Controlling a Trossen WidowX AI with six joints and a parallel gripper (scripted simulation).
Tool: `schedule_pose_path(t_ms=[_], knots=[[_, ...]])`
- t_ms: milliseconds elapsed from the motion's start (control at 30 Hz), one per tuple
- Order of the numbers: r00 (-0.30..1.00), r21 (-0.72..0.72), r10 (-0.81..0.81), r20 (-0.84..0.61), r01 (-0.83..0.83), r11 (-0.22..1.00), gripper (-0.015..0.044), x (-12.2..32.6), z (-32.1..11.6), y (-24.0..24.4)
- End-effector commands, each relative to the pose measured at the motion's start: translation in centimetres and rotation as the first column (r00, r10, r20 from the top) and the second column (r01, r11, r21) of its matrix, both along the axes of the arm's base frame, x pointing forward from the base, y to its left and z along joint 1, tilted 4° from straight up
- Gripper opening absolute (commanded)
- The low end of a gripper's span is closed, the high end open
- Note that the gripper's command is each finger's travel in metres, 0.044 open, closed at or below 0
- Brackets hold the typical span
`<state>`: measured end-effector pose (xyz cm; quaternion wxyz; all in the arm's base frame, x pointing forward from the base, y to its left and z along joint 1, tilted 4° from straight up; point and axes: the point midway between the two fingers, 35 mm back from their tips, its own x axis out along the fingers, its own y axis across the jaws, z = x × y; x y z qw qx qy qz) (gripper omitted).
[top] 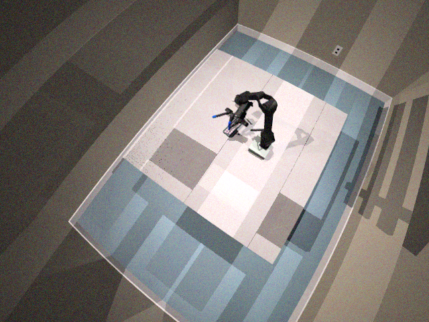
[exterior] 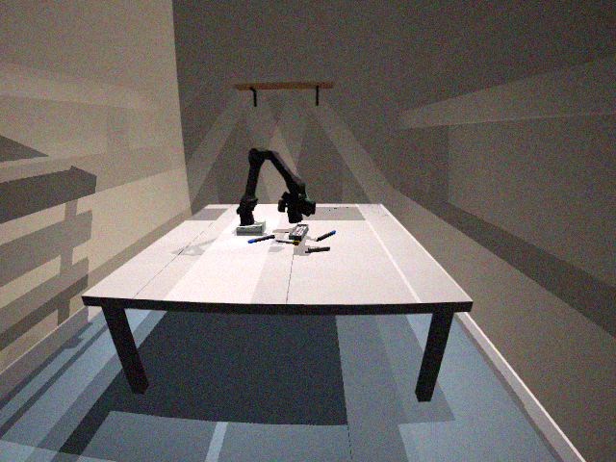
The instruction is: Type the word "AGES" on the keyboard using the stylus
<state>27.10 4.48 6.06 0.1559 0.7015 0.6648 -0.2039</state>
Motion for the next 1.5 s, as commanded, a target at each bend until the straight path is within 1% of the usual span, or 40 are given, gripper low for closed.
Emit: schedule_pose_path(t_ms=[0, 267, 500, 600, 633, 1467], knots=[[1.000, -0.003, 0.003, 0.012, -0.003, 1.000, 0.0000, -0.7, 0.3, -0.2], [1.000, -0.003, 0.003, 0.012, -0.003, 1.000, 0.0000, -0.9, -1.6, -0.2], [1.000, -0.003, 0.003, 0.012, -0.003, 1.000, 0.0000, -0.9, -1.7, -0.2], [1.000, -0.003, 0.003, 0.012, -0.003, 1.000, 0.0079, -0.8, -1.9, -0.3], [1.000, -0.003, 0.003, 0.012, -0.003, 1.000, 0.0081, -0.8, -1.9, -0.3], [1.000, -0.003, 0.003, 0.012, -0.003, 1.000, 0.0081, -0.9, -2.9, -0.3]])
